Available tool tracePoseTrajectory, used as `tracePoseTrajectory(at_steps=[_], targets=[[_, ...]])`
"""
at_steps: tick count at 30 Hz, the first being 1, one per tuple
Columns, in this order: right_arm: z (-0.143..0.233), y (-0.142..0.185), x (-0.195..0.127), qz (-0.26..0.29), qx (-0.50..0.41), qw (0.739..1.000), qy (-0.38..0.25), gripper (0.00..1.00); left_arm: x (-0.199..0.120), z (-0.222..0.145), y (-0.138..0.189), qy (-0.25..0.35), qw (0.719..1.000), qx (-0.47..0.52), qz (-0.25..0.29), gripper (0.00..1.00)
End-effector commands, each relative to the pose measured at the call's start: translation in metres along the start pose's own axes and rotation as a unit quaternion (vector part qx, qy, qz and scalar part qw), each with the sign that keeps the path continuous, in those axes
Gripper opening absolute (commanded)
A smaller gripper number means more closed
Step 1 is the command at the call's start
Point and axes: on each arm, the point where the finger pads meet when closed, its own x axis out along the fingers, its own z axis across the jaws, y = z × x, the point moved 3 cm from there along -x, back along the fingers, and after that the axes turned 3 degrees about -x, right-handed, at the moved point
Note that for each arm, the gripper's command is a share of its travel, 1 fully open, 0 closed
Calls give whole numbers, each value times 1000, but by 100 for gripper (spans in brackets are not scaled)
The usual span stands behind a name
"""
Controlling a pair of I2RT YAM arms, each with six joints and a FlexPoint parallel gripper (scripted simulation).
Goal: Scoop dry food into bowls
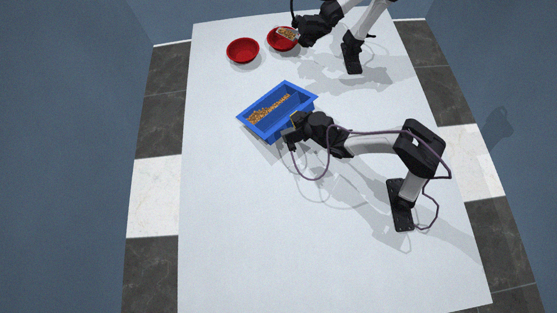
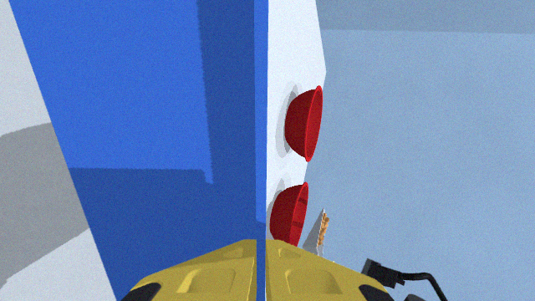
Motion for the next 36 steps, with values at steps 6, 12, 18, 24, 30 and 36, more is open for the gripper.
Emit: tracePoseTrajectory(at_steps=[6,12,18,24,30,36], targets=[[-2,-17,-8,-25,22,999,-8,0,4,-20,6,29,999,19,11,0],[-2,-15,-9,-9,19,1000,-18,0,4,-20,6,29,999,19,11,0],[-4,-15,-9,5,21,999,-25,0,4,-20,6,29,999,19,11,0],[-6,-17,-10,15,27,999,-36,0,4,-20,6,29,999,19,11,0],[-7,-18,-11,20,29,999,-41,0,4,-20,6,29,999,19,11,0],[-9,-20,-12,32,34,998,-50,0,4,-20,6,29,999,19,11,0]])
